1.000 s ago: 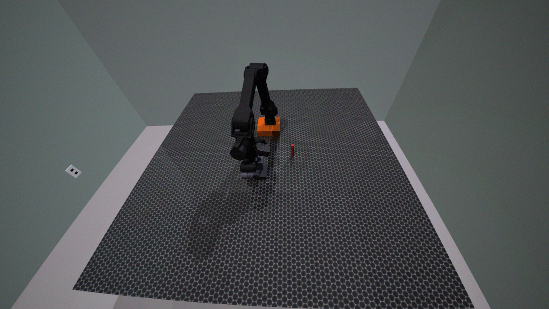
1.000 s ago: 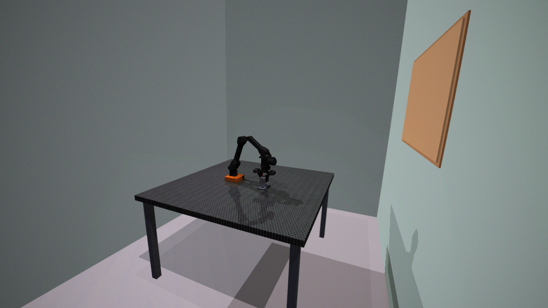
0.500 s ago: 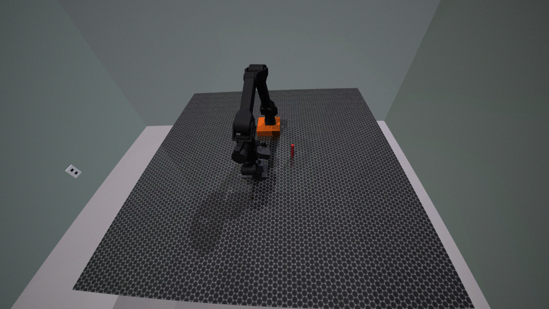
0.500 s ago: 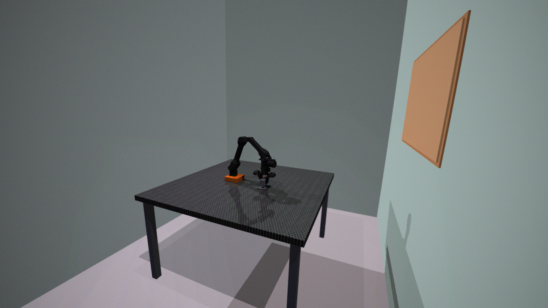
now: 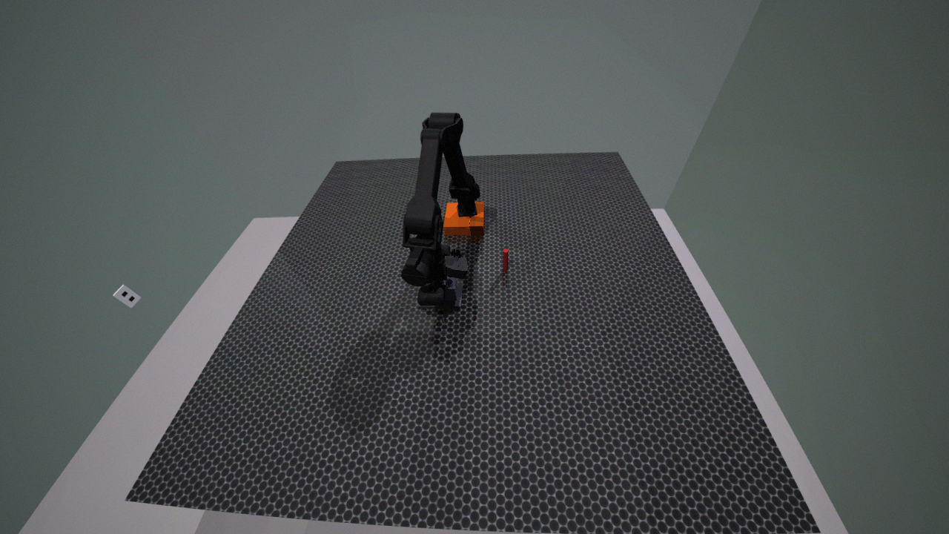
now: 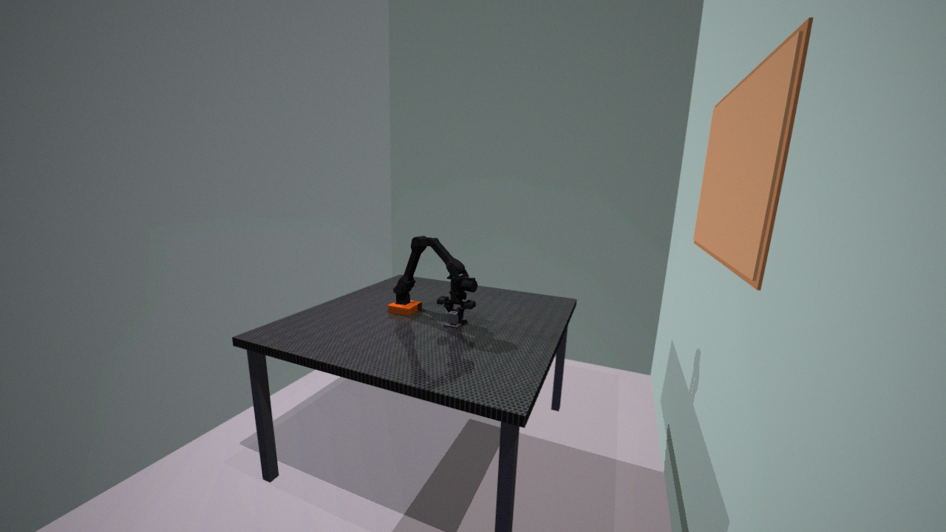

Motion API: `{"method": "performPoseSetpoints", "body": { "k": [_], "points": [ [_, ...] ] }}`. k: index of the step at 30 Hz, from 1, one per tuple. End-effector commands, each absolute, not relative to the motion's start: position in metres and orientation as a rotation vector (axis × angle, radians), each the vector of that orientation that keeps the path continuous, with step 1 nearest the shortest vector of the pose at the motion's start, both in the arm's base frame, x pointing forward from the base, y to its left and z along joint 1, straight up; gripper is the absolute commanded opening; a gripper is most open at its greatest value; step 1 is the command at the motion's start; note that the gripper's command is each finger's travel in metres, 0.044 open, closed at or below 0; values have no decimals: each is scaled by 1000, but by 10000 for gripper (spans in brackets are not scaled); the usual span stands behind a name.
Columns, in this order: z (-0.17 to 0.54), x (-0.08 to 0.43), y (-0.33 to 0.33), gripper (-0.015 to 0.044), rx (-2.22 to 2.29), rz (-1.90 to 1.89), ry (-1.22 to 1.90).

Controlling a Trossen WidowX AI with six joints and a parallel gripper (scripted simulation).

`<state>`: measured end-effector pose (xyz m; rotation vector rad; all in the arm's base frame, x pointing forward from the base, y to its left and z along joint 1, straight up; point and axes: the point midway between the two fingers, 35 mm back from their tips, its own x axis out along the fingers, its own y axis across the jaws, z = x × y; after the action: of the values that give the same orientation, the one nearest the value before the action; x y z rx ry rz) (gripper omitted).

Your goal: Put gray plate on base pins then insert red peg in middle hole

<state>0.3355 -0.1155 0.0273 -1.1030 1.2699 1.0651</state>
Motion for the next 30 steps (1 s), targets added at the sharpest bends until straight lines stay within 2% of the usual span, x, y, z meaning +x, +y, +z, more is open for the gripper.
{"method": "performPoseSetpoints", "body": {
  "k": [1,16,21,27,30],
  "points": [
    [28,336,-116,53,-1104,1063,1269],
    [28,336,-116,440,-1104,1063,1269],
    [39,338,-116,440,-1105,1063,1267],
    [134,336,-115,440,-1108,1068,1269],
    [146,335,-115,440,-1108,1069,1270]
  ]
}}
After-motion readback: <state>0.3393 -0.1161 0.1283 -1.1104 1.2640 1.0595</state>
